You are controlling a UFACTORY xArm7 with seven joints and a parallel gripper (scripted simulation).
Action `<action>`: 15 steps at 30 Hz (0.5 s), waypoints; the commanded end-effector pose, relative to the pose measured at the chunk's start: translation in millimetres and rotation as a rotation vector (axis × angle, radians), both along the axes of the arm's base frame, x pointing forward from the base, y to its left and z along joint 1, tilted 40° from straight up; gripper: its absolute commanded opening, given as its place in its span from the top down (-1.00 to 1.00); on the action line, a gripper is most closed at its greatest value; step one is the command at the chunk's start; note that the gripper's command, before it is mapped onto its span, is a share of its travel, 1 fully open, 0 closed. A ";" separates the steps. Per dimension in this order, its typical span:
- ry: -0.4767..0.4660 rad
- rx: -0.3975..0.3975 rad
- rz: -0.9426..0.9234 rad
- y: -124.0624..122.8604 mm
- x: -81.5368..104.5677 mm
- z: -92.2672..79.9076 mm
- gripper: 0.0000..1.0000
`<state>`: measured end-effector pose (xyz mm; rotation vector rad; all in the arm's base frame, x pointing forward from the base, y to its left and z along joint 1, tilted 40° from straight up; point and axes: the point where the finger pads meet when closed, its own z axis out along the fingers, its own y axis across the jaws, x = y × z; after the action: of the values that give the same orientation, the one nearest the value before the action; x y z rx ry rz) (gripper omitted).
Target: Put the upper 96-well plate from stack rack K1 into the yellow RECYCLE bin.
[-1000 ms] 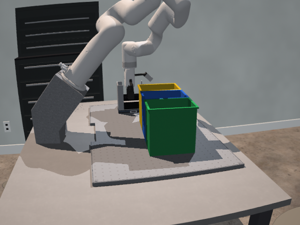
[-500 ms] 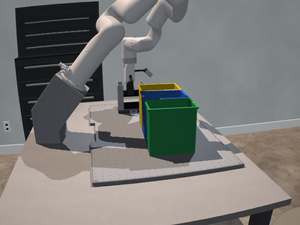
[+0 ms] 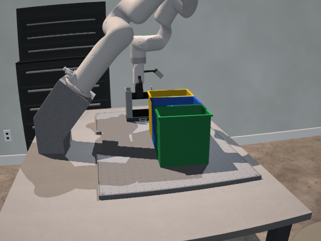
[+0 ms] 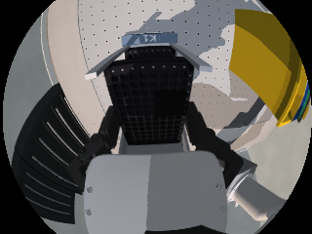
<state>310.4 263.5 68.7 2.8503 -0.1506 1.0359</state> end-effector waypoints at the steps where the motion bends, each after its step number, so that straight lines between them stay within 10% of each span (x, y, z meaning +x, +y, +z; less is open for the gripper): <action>1: 0.000 0.001 0.002 2.3 -5.9 7.7 1.00; 15: 0.000 0.001 0.002 4.9 -18.5 23.0 1.00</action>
<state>296.7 266.5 85.2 2.8502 -0.1507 1.0364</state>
